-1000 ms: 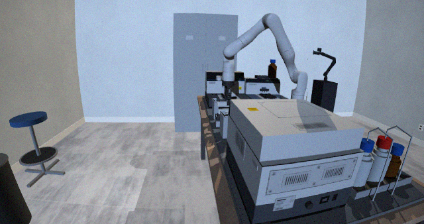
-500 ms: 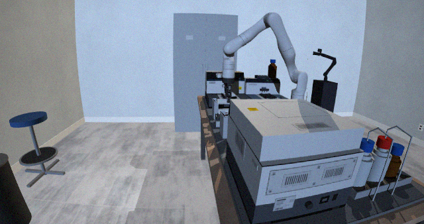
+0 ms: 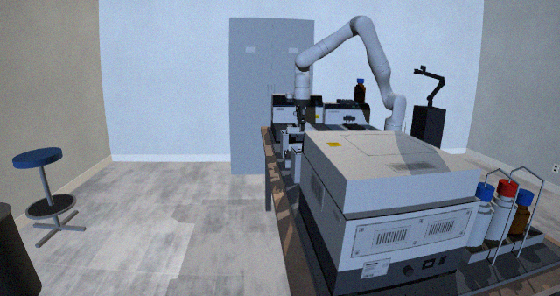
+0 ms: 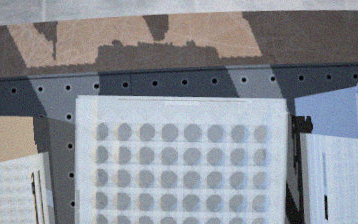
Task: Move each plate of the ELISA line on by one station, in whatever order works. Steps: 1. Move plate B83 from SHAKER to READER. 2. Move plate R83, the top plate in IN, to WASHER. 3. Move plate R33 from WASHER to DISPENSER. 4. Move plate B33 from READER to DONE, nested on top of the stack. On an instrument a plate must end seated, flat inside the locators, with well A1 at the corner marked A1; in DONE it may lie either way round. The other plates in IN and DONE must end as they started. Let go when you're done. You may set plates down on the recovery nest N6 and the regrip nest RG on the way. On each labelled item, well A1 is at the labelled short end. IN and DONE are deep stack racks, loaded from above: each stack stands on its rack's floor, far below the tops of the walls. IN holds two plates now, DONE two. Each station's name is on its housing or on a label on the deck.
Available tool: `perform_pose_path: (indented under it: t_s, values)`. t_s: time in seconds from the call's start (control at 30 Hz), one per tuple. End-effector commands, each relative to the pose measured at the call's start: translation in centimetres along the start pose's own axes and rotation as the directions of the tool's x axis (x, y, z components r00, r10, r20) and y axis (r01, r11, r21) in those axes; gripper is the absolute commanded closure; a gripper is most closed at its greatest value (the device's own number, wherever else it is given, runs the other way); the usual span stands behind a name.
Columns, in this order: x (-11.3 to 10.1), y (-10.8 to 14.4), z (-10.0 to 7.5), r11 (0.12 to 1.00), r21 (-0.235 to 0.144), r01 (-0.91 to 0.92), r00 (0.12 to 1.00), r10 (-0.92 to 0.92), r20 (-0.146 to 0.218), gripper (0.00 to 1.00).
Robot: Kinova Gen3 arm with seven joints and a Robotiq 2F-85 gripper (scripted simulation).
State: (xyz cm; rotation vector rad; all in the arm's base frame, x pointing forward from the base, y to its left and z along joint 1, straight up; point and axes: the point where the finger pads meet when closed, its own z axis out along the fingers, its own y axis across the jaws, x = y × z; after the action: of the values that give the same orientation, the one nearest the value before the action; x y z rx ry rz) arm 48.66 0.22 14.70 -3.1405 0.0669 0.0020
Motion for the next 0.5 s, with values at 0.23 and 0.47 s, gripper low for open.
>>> perform_pose_path:
  t_s: [0.23,0.47]
  values:
    - [0.0,0.0,-1.4,1.0,0.0,0.0,1.0,0.0,-0.002,0.06]
    - [0.0,0.0,-2.1,1.0,0.0,0.0,1.0,0.0,-0.002,0.06]
